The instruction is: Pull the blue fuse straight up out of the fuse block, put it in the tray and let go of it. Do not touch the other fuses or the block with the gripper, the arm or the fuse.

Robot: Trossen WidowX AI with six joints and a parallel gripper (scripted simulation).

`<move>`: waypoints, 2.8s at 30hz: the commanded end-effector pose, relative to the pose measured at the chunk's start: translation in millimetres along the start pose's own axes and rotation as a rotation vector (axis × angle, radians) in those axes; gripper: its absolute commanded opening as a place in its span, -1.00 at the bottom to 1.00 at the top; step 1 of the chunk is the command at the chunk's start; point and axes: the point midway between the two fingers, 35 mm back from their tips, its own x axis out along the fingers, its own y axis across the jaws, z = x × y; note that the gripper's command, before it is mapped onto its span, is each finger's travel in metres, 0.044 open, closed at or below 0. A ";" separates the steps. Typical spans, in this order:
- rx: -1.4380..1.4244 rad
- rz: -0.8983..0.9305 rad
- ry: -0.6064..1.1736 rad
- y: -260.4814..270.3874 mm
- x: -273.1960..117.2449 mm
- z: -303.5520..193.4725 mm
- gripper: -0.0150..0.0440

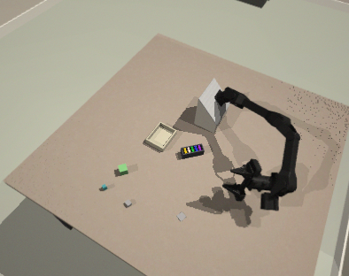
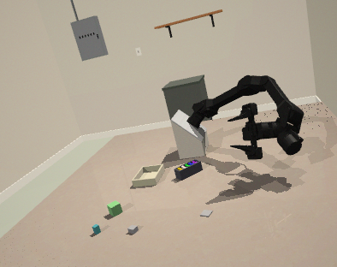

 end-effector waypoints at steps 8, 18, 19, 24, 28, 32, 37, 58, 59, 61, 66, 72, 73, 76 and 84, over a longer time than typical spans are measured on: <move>0.345 -0.110 -0.447 -14.8 72.9 78.7 0.15; 1.130 -0.089 -1.386 -35.9 114.5 210.8 -0.27; 1.215 -0.071 -1.491 -36.8 113.3 219.8 -0.27; 1.612 0.049 -2.043 -33.9 103.8 249.5 -0.27; 1.710 0.087 -2.207 -30.1 100.3 253.1 -0.27; 1.710 0.087 -2.207 -29.6 100.9 254.8 -0.27; 1.710 0.087 -2.207 -29.7 100.8 254.9 -0.27; 1.710 0.087 -2.207 -47.3 97.4 261.1 -0.27; 1.710 0.087 -2.207 -48.2 97.2 261.4 -0.27; 1.710 0.086 -2.207 -49.9 96.7 262.1 -0.27; 1.709 0.086 -2.208 -54.3 95.4 263.7 -0.27; 1.709 0.086 -2.208 -58.2 94.1 265.2 -0.27; 1.709 0.086 -2.208 -58.2 94.1 265.2 -0.27; 1.709 0.086 -2.208 -58.2 94.1 265.2 -0.27; 1.709 0.086 -2.208 -58.6 94.0 265.3 -0.27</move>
